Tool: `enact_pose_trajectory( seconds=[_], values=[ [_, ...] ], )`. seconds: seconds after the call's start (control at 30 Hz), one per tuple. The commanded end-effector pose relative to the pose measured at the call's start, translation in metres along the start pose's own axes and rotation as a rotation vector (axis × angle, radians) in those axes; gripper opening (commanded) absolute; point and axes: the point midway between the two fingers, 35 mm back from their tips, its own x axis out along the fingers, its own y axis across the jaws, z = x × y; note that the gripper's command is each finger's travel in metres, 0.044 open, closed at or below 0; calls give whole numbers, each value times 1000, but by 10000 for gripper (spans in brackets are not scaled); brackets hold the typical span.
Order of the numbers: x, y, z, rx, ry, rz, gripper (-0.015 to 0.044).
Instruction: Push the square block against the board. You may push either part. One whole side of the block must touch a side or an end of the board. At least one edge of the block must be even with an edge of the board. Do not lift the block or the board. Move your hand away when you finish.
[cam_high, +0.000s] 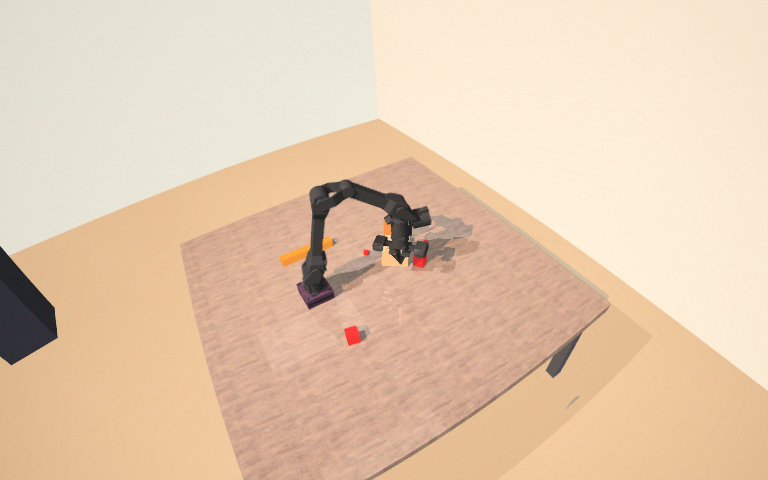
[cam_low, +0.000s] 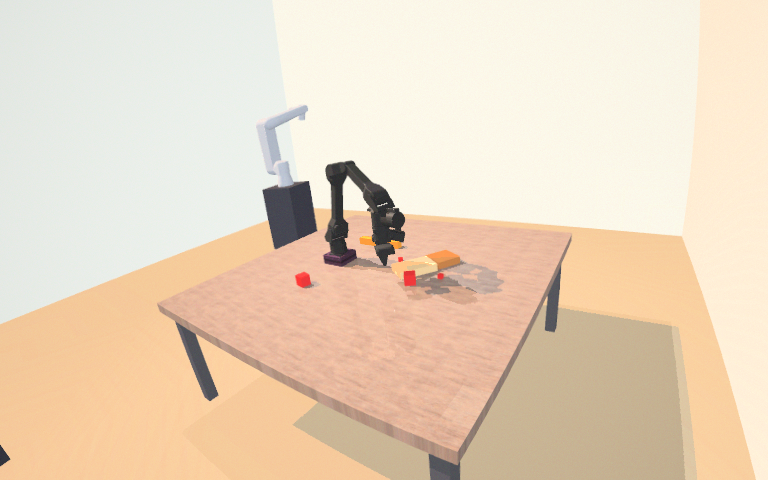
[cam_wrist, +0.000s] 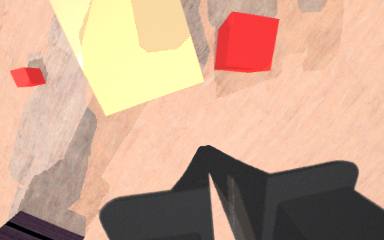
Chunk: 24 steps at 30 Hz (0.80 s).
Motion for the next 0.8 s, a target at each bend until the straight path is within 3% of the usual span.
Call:
enact_pose_trajectory(
  seconds=[0.0,0.23,0.4,0.77],
  values=[
    [1,-1,12,-101,-2,5,0],
    [4,-1,20,-180,-3,5,0],
    [56,-2,21,-196,-3,5,0],
    [55,-1,28,-196,-3,5,0]
  ],
)
